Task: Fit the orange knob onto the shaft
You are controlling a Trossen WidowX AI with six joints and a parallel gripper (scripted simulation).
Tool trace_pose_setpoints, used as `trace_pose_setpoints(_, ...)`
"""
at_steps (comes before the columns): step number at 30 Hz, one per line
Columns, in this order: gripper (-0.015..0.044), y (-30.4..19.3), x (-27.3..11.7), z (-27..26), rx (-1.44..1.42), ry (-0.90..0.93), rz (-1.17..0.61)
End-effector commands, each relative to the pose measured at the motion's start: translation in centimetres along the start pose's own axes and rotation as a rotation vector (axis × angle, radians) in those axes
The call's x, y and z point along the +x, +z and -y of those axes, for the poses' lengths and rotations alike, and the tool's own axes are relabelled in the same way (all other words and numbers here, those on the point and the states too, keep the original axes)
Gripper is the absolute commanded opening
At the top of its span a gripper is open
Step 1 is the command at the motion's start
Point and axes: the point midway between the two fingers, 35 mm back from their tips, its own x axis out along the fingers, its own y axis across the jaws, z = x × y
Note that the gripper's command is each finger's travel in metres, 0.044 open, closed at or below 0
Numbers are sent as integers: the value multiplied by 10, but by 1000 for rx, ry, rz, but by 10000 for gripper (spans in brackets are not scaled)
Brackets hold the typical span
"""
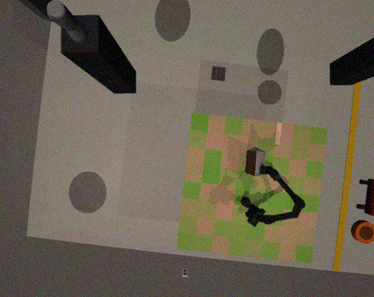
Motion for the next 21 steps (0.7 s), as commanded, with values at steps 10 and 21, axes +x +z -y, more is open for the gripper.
trace_pose_setpoints(10, 0, 2, -4, -3, 2, -1, 7)
trace_pose_setpoints(21, 0, 2, 1, -1, 2, -1, 6)
